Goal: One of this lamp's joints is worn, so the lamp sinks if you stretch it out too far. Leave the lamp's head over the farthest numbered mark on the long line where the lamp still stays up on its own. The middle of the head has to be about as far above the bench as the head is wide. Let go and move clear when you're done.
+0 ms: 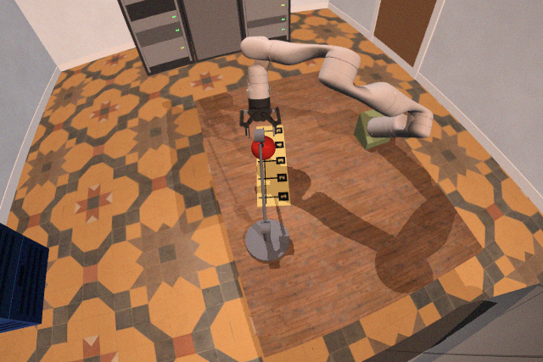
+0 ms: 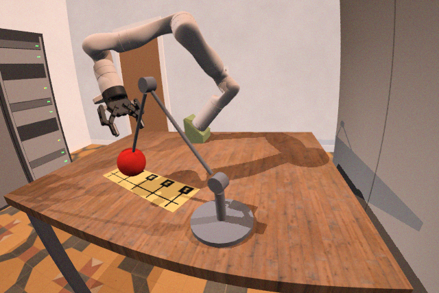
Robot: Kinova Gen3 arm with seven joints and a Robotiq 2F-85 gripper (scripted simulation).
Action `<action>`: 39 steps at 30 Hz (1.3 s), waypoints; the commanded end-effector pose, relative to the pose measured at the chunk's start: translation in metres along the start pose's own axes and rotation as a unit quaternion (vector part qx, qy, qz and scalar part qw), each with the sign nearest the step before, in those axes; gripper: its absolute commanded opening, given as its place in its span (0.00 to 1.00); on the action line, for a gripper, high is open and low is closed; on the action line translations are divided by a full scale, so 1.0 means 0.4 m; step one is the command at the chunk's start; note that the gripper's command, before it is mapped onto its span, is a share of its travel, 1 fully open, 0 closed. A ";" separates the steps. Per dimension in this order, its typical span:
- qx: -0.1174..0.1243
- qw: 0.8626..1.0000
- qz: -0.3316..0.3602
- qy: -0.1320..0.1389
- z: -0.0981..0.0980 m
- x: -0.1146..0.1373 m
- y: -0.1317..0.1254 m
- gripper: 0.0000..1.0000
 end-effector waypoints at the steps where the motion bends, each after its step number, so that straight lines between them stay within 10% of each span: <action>1: -0.002 1.000 -0.001 0.000 0.020 -0.006 0.001 1.00; 28: -0.005 1.000 -0.002 0.001 0.084 -0.017 0.003 1.00; 29: -0.005 1.000 -0.002 0.001 0.084 -0.017 0.003 0.00; 39: -0.005 1.000 -0.001 0.001 0.083 -0.016 0.003 0.00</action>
Point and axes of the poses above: the point where the finger pads meet when closed, its own z axis out along the fingers, its own y axis across the jaws, x = y × z, the point moved 1 cm from there along -z, back along the fingers, and after that the axes turned 4 degrees about -z, right-handed, at the moved point
